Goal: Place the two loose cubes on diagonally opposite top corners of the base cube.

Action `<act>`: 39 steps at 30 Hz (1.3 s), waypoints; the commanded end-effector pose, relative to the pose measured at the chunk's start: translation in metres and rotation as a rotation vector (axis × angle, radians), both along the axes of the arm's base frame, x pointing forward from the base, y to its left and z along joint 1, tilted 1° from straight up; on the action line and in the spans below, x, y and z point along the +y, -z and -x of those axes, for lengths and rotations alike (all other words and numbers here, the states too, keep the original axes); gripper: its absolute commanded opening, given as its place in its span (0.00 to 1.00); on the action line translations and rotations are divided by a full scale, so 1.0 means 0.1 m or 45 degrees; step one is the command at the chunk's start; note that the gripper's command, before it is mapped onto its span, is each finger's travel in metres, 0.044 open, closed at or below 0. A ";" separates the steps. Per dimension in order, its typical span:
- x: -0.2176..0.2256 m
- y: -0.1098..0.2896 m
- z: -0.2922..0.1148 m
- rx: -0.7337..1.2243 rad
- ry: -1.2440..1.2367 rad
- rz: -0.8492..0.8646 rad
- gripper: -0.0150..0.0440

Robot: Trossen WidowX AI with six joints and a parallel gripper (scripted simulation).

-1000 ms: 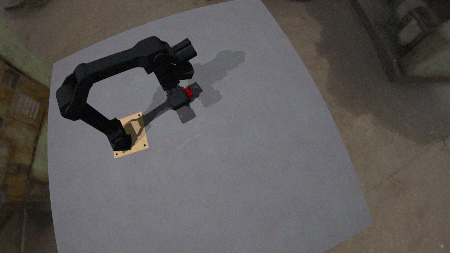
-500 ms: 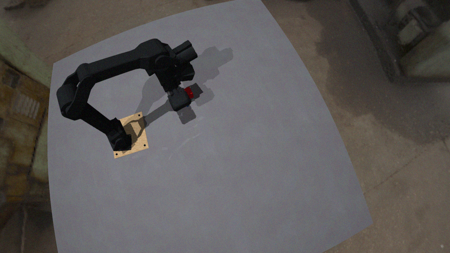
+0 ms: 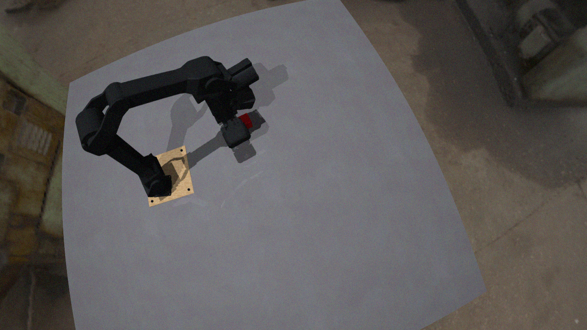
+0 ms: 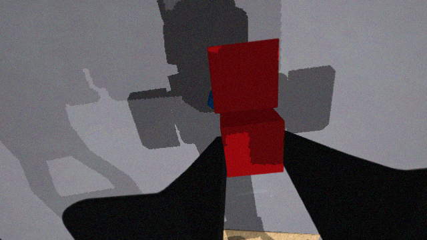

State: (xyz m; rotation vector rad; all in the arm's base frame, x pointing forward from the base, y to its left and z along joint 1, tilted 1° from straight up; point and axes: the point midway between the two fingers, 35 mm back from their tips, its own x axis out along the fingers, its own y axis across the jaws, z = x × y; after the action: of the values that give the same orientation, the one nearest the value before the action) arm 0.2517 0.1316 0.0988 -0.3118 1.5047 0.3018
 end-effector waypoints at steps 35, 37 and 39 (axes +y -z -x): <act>0.00 -0.07 0.01 0.004 0.000 0.002 0.60; 0.00 -0.09 0.01 0.004 0.000 0.002 0.60; 0.00 -0.11 0.01 0.004 0.000 0.002 0.60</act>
State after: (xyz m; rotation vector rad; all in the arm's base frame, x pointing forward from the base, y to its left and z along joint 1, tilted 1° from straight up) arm 0.2488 0.1302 0.1034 -0.3155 1.5170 0.2999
